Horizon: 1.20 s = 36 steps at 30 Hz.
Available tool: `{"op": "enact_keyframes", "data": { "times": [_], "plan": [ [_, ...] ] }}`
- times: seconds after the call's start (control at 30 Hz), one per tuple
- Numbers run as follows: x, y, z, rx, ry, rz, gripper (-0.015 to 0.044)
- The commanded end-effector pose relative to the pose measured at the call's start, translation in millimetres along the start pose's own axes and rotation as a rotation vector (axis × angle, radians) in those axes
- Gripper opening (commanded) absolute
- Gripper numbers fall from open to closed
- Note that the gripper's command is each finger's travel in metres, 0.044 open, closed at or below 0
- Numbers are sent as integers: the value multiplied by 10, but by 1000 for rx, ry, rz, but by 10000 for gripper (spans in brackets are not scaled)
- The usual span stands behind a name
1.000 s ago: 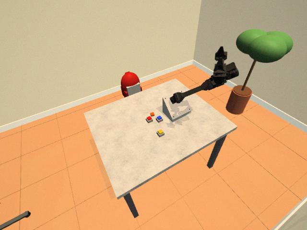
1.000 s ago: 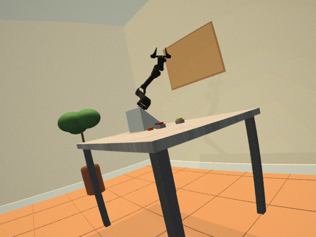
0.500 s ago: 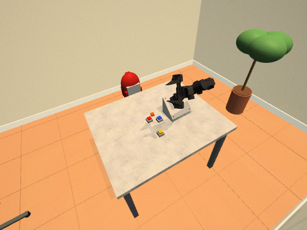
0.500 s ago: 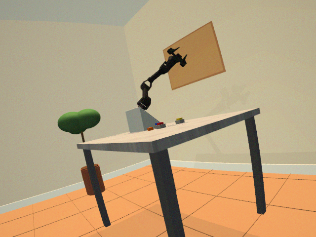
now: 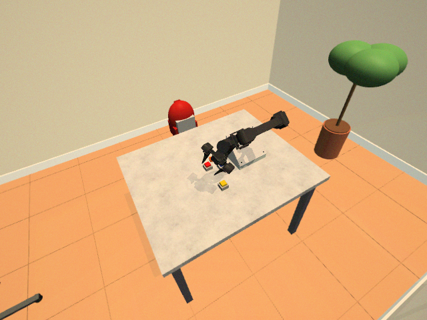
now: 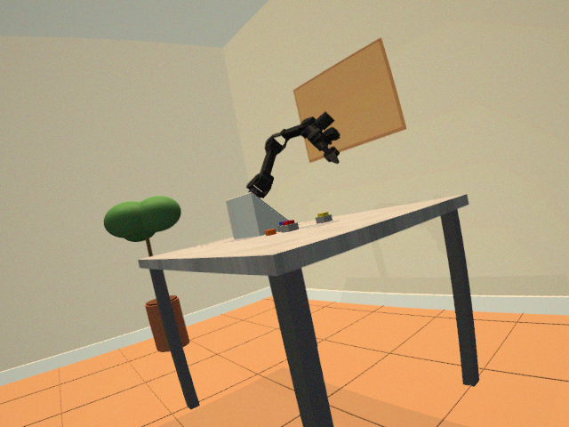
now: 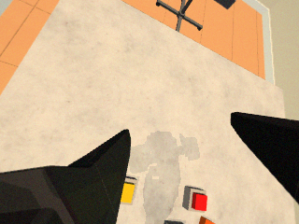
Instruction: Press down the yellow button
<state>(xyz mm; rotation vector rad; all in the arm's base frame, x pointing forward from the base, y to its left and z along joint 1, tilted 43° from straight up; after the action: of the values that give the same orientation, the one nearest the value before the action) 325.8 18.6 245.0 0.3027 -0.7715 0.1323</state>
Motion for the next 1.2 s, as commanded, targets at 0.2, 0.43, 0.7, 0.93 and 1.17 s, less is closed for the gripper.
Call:
{"op": "enact_keyframes", "data": {
  "times": [0.2, 0.43, 0.7, 0.93, 1.17],
  "plan": [
    [-1141, 413, -428, 355, 607, -501, 400],
    [-1151, 423, -450, 354, 607, -501, 374],
    [-1417, 697, -898, 357, 606, -502, 164],
    [-1417, 697, -898, 357, 606, -502, 20],
    [-1419, 698, -900, 357, 606, -502, 20]
  ]
}}
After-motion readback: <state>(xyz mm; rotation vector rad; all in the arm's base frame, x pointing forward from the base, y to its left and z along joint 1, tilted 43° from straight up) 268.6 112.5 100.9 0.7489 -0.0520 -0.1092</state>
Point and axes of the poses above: the point midway between the two fingers, 35 mm back from their tips, its own z axis back along the fingers, its own y axis across the jaws, x = y × z, the point moved 2 cm from there along z, back along the fingers
